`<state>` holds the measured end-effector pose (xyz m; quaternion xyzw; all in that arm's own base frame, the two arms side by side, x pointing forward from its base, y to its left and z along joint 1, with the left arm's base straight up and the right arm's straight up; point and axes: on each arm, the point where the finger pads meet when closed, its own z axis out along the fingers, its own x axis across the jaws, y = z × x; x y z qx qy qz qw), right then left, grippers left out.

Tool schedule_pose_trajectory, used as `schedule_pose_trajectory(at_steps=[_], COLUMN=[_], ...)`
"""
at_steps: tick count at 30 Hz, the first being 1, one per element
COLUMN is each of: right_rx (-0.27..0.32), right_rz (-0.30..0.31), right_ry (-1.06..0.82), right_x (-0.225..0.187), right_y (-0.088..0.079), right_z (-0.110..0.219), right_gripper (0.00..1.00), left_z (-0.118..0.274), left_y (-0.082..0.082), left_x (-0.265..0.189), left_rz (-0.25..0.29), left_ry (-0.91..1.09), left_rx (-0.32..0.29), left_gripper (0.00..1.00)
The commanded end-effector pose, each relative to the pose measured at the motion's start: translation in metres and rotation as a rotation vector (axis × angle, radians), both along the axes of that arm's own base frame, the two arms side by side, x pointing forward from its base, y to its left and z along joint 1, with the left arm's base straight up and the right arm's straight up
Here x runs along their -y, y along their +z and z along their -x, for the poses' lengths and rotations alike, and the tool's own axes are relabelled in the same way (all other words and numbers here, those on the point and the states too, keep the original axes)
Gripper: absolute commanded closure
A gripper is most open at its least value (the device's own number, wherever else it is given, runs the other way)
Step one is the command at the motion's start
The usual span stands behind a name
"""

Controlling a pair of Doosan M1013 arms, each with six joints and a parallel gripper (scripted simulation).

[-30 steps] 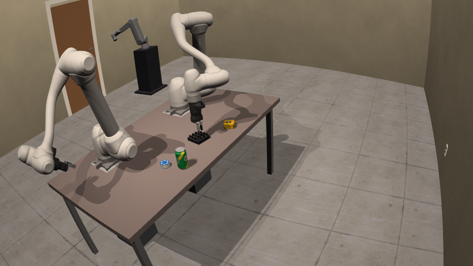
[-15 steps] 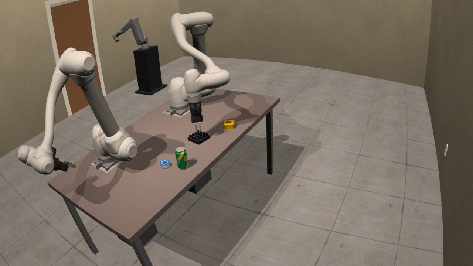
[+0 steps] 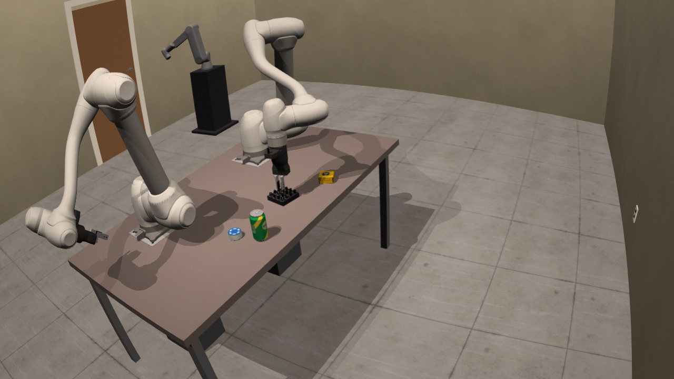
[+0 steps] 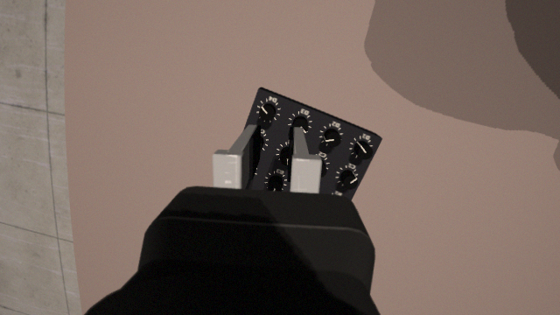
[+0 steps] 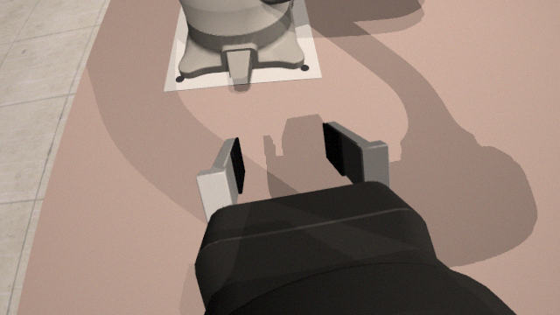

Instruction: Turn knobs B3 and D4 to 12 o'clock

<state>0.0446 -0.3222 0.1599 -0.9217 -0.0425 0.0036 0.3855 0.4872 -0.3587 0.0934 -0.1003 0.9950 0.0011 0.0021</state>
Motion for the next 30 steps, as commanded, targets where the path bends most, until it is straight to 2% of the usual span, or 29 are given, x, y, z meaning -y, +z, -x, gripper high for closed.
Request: schedule_pose_trajectory(at_steps=[1,4,6,7,21,23,24,30], right_rx=[0.012,0.012,0.012,0.012,0.012,0.012,0.012,0.012], right_rz=[0.006,0.006,0.006,0.006,0.006,0.006,0.006,0.006], right_ry=[-0.005,-0.005,-0.005,-0.005,-0.005,-0.005,-0.005,-0.005], right_x=[-0.0006,-0.0006,-0.0006,-0.0006,-0.0006,-0.0006,-0.0006,-0.0006], right_y=[-0.0012,-0.0012,-0.0012,-0.0012,-0.0012,-0.0012,-0.0012,-0.0012], right_z=[-0.0012,-0.0012,-0.0012,-0.0012,-0.0012,-0.0012,-0.0012,-0.0012], right_gripper=[0.0,0.0,0.0,0.0,0.0,0.0,0.0,0.0], left_z=[0.0001,0.0005,0.0005,0.0008,0.0015,0.0015,0.0013,0.0002], left_y=[0.0023,0.003,0.003,0.0037,0.0069,0.0069,0.0075,0.0088], left_x=[0.0053,0.0076,0.0076,0.0092,0.0145,0.0145,0.0148,0.015], left_rz=[0.004,0.004,0.004,0.004,0.004,0.004,0.004,0.003], left_ry=[-0.156,-0.269,-0.269,-0.365,-0.882,-0.882,-0.978,-1.193], left_rx=[-0.007,-0.007,-0.007,-0.008,-0.007,-0.007,-0.007,-0.007], left_gripper=[0.54,0.54,0.54,0.54,0.54,0.54,0.54,0.54])
